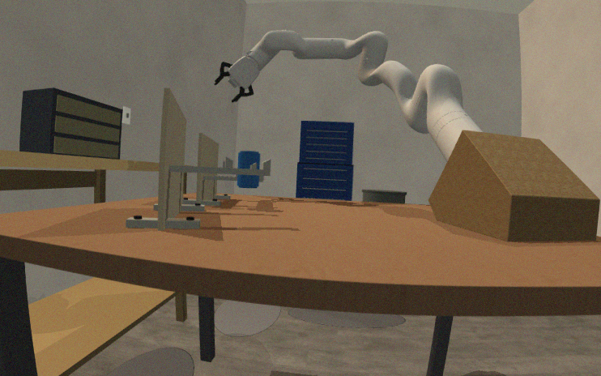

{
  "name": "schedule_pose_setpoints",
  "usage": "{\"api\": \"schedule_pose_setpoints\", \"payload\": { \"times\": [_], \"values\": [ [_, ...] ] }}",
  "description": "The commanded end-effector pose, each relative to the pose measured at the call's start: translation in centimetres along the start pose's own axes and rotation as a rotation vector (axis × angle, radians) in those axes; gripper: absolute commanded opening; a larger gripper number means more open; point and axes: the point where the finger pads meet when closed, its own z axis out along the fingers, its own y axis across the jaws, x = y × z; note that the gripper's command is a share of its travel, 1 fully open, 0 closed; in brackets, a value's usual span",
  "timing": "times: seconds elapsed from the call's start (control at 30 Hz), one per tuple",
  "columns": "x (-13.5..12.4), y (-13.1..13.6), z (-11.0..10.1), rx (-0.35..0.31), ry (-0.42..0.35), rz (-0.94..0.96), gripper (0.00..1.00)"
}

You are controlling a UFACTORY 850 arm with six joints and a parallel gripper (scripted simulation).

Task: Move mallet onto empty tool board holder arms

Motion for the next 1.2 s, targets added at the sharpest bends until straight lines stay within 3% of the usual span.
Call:
{"api": "schedule_pose_setpoints", "payload": {
  "times": [0.0, 0.33, 0.4, 0.43, 0.6, 0.9, 0.97, 1.0, 1.17],
  "values": [
    [-1.9, 0.2, 1.3, -0.033, -0.022, 0.03, 1.0],
    [-9.9, 1.8, 6.0, -0.187, -0.084, 0.15, 1.0],
    [-9.9, 1.8, 6.0, -0.187, -0.084, 0.15, 1.0],
    [-12.1, 2.4, 7.1, -0.234, -0.093, 0.183, 1.0],
    [-15.2, 3.4, 8.6, -0.301, -0.097, 0.227, 1.0],
    [-21.9, 6.1, 11.1, -0.45, -0.074, 0.317, 1.0],
    [-21.9, 6.1, 11.1, -0.45, -0.074, 0.317, 1.0],
    [-23.9, 7.0, 11.7, -0.495, -0.057, 0.343, 1.0],
    [-27.0, 8.7, 12.5, -0.566, -0.02, 0.382, 1.0]
  ]
}}
